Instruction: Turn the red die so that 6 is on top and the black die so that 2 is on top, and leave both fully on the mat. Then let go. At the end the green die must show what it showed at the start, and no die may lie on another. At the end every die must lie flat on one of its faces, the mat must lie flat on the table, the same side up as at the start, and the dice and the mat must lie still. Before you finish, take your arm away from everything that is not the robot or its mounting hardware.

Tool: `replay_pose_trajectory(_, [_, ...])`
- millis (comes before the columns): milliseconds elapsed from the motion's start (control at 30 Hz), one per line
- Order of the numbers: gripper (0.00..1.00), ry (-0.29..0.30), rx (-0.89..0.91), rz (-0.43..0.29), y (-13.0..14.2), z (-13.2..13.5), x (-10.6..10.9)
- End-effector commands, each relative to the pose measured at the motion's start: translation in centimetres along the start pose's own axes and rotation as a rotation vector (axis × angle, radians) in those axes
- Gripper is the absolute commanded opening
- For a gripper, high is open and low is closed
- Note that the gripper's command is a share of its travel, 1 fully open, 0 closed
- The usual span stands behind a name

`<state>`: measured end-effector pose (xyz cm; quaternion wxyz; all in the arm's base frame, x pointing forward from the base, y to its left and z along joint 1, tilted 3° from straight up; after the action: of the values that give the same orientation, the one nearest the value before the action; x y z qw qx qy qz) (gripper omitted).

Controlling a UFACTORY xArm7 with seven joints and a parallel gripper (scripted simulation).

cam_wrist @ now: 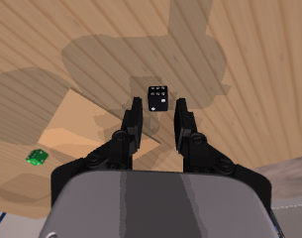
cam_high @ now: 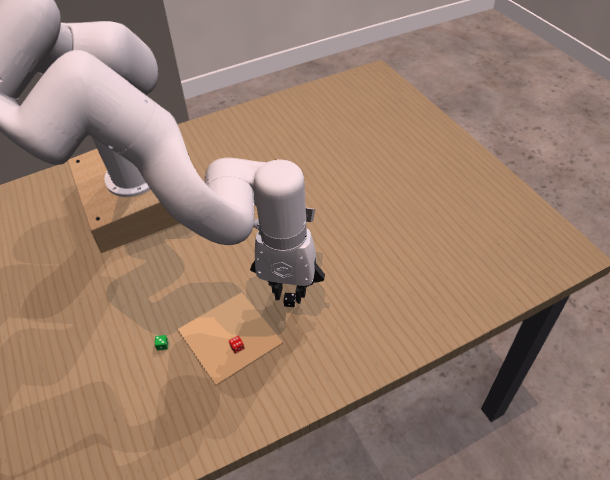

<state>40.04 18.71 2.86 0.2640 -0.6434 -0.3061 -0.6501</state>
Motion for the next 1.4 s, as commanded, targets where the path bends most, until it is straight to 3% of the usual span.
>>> replay_pose_trajectory(0, [0.36,0.003,0.000,-0.002,0.02,0.12,0.12])
replay_pose_trajectory(1367, [0.36,0.003,0.000,-0.002,0.02,0.12,-0.63])
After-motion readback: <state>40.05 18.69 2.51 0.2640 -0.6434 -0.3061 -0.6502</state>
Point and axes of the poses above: the point where the finger pads meet when closed, its own x axis back along the fingers, its own z axis across the jaws, y = z × x, the point moved 6 cm from there along x, back along the fingers, and after that the axes turned 6 degrees about -x, right-handed, at the moved point
